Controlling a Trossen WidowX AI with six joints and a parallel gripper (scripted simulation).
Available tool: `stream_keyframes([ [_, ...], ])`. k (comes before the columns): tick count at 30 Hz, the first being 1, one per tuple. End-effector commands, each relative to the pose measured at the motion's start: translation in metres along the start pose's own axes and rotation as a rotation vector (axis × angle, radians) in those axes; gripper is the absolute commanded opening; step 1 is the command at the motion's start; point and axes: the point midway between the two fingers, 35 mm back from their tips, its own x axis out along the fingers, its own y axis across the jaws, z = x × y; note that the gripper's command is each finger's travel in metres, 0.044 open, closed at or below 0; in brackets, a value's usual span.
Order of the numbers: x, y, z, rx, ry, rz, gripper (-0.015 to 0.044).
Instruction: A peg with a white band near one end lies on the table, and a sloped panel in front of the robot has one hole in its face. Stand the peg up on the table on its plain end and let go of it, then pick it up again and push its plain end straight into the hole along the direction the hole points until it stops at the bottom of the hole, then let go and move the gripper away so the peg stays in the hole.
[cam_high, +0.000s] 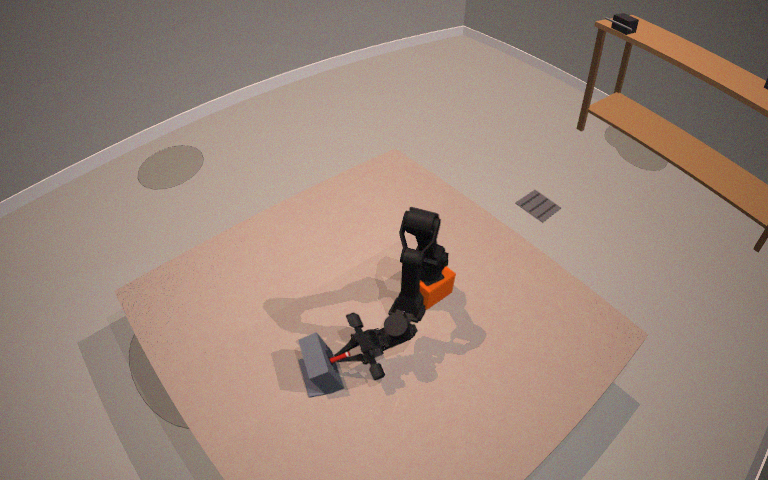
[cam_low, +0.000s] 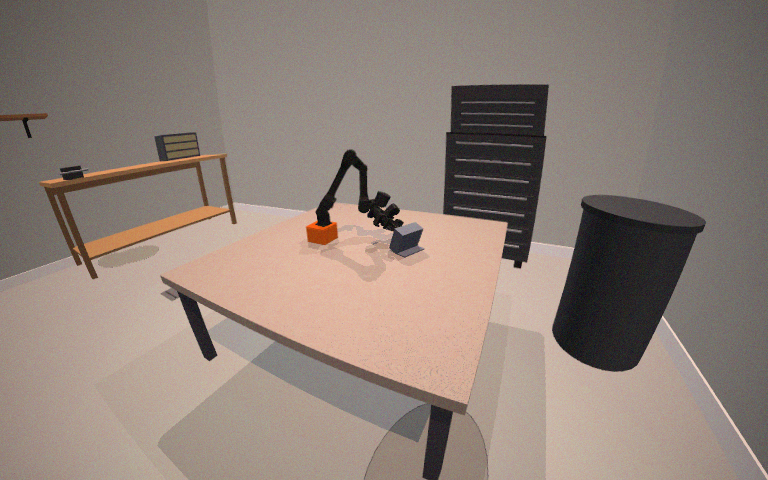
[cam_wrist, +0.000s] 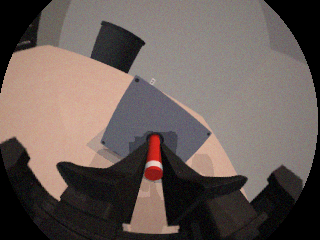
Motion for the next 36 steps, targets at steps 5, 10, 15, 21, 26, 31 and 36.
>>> stream_keyframes([
  [5, 0.000, 0.000, 0.000, 0.000, 0.000, 0.000, 0.0131],
  [10, 0.000, 0.000, 0.000, 0.000, 0.000, 0.000, 0.0263],
  [15, -0.002, 0.000, 0.000, 0.000, 0.001, 0.000, 0.0394],
  [21, -0.010, 0.002, 0.000, 0.001, 0.006, 0.003, 0.0440],
  [26, -0.017, 0.003, 0.001, 0.001, 0.010, 0.005, 0.0440],
  [31, -0.024, 0.005, 0.001, 0.001, 0.014, 0.007, 0.0440],
  [36, -0.031, 0.006, 0.001, 0.001, 0.017, 0.008, 0.0440],
])
